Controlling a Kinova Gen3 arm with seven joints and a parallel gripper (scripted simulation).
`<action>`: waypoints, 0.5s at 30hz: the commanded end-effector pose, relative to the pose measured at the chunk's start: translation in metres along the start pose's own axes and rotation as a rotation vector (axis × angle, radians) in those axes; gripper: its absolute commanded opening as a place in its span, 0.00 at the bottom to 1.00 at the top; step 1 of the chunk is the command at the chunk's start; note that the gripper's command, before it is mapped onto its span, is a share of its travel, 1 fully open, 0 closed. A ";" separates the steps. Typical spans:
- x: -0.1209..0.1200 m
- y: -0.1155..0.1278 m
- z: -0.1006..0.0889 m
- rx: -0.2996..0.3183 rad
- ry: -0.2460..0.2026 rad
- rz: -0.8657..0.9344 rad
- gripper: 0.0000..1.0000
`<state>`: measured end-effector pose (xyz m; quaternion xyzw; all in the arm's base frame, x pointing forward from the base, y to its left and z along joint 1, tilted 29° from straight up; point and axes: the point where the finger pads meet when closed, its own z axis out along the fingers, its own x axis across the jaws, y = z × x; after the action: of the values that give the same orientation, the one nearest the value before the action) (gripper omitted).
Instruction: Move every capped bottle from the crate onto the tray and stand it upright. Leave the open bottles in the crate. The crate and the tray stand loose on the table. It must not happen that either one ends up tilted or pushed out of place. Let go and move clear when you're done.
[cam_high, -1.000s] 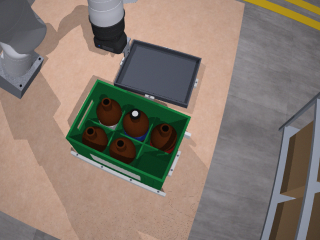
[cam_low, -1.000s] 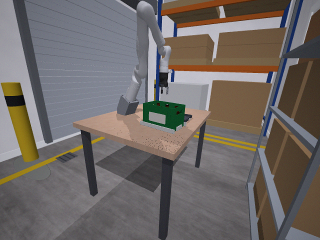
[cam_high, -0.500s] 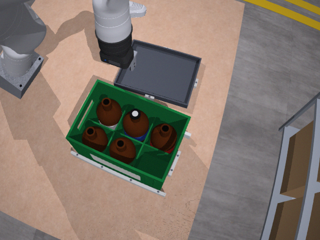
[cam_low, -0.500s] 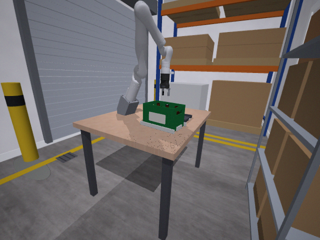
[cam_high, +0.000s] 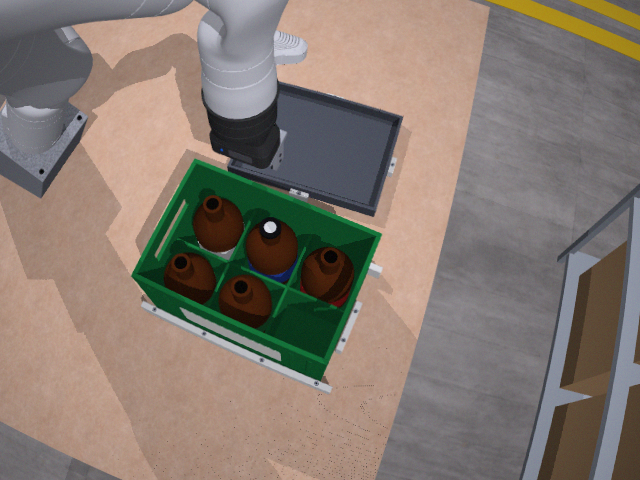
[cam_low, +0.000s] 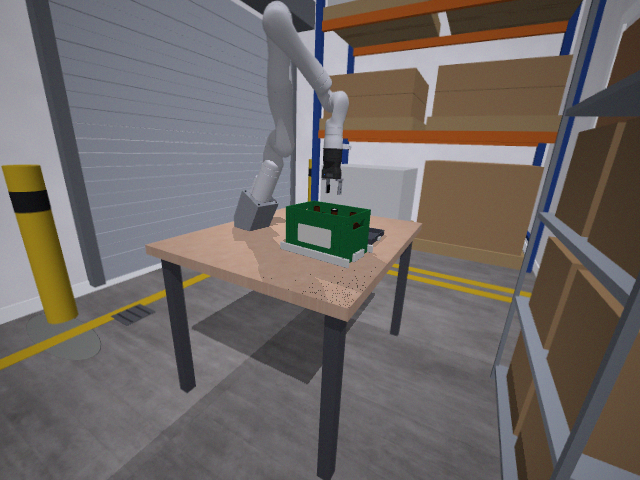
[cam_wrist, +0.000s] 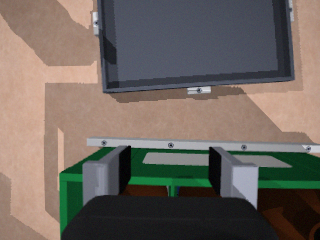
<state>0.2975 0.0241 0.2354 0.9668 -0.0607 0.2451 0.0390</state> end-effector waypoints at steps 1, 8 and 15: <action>0.007 0.006 -0.001 0.007 0.003 0.014 1.00; 0.023 0.024 0.000 0.009 0.003 0.018 1.00; 0.026 0.039 0.000 0.005 0.001 0.013 1.00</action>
<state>0.3141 -0.0120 0.2469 0.9669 -0.0619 0.2444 0.0396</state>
